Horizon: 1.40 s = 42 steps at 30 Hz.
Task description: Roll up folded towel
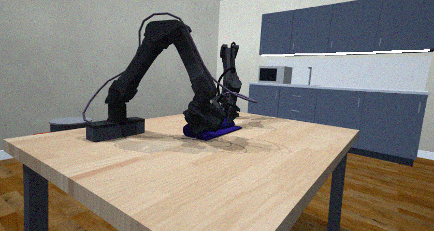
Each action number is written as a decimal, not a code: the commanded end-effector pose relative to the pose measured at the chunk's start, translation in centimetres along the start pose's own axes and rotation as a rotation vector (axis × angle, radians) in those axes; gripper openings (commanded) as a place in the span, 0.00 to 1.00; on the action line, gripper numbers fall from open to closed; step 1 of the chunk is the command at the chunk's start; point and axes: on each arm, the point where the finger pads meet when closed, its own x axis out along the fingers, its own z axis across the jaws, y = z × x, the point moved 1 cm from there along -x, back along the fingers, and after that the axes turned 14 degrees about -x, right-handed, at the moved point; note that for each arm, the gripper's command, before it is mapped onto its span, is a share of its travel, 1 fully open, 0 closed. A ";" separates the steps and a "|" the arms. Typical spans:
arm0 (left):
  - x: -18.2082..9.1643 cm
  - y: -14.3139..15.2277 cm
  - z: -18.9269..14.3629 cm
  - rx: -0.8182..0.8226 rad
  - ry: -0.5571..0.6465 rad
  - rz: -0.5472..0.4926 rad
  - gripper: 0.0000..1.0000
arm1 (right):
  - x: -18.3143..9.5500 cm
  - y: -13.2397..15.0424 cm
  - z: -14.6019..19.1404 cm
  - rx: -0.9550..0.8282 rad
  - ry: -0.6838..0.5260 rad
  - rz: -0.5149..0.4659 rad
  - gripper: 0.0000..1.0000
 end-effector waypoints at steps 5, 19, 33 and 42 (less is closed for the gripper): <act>0.1 -1.0 0.4 0.005 -0.007 -0.019 0.46 | -0.1 -0.4 -0.6 -0.020 0.002 -0.013 0.36; 0.1 -1.0 0.4 0.005 -0.007 -0.019 0.42 | -0.1 -0.4 -0.6 -0.020 0.002 -0.013 0.36; 0.1 -1.0 0.4 0.005 -0.007 -0.019 0.39 | -0.2 -0.5 -0.5 -0.020 0.002 -0.013 0.46; 0.1 -1.0 0.4 0.005 -0.007 -0.019 0.39 | -0.7 -1.0 0.0 -0.020 0.002 -0.013 0.75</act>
